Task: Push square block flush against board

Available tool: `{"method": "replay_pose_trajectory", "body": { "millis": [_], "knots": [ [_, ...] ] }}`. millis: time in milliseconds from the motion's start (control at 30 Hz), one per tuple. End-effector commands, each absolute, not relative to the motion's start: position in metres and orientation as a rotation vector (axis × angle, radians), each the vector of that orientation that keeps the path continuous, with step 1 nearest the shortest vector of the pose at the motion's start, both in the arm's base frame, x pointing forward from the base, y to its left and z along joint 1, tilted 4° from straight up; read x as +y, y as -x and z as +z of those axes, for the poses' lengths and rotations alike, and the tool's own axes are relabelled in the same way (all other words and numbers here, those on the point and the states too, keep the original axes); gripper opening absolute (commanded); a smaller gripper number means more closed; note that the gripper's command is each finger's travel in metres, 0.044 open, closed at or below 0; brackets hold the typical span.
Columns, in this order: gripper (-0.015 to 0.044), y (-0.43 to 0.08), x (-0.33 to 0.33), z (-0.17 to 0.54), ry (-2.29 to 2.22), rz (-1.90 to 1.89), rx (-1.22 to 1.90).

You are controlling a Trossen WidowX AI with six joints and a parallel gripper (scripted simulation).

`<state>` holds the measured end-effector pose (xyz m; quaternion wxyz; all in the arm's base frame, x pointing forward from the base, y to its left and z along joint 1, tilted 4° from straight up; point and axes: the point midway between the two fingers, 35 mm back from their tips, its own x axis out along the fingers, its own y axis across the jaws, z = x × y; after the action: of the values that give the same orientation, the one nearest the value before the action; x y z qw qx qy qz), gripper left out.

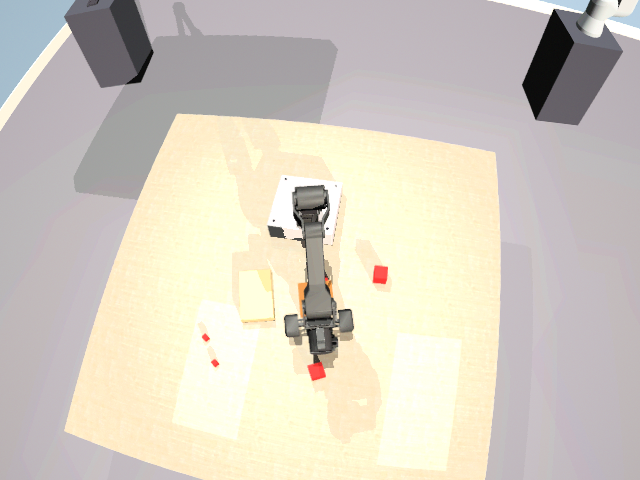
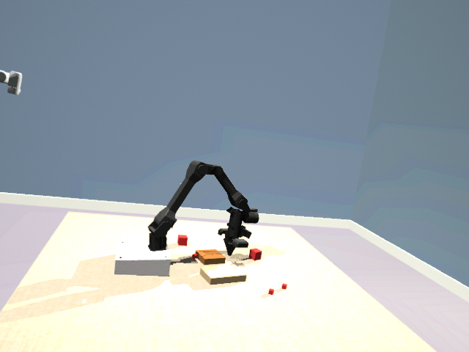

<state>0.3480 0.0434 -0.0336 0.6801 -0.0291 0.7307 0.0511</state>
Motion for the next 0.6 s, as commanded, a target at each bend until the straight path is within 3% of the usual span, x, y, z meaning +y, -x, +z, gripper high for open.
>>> {"method": "replay_pose_trajectory", "body": {
  "millis": [0, 567],
  "knots": [
    [0.0000, -0.355, 0.043, 0.009, 0.064, 0.111, 1.611],
    [0.0000, -0.334, 0.064, 0.014, 0.338, 0.402, 1.565]
  ]
}}
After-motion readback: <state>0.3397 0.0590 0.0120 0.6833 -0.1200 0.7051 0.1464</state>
